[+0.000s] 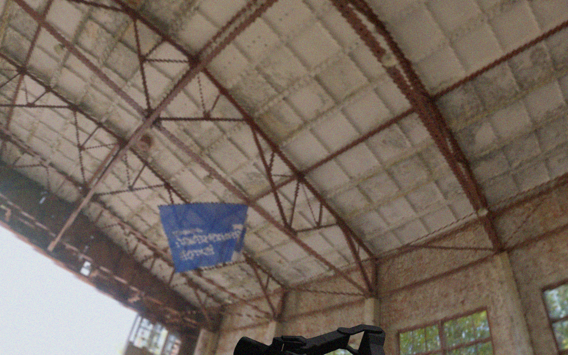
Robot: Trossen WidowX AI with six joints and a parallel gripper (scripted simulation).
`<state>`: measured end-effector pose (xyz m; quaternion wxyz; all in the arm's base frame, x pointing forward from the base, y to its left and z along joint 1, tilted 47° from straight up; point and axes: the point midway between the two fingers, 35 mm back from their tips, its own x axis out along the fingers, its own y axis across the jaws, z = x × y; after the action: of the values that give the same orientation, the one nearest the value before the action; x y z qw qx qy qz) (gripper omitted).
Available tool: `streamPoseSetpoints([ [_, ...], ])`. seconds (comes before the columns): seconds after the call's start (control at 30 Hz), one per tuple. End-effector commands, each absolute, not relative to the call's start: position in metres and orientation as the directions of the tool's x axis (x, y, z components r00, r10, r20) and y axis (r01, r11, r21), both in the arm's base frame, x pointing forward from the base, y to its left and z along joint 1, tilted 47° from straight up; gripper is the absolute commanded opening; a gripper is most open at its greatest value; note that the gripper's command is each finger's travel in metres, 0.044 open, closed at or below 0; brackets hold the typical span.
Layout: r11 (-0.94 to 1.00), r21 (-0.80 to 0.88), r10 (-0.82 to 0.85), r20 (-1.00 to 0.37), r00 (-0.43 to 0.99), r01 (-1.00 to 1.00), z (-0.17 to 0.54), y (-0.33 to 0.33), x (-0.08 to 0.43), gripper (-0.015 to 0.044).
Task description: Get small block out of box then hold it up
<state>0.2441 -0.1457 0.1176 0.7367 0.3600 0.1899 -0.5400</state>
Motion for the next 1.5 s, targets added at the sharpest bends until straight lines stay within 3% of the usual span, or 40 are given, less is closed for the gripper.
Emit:
streamPoseSetpoints([
  [0.0,0.252,0.224,-0.664,-0.668,0.336,0.941,0.116,-0.142,0.243,0.0],
  [0.37,0.521,-0.125,-0.677,-0.663,0.32,0.844,0.115,-0.132,0.241,0.0],
  [0.77,0.69,-0.482,-0.695,-0.651,0.307,0.54,0.114,-0.12,0.238,0.0],
  [1.13,0.69,-0.71,-0.713,-0.633,0.301,0.141,0.114,-0.109,0.235,0.0],
  [1.47,0.559,-0.791,-0.731,-0.612,0.302,-0.249,0.115,-0.1,0.232,0.0],
])
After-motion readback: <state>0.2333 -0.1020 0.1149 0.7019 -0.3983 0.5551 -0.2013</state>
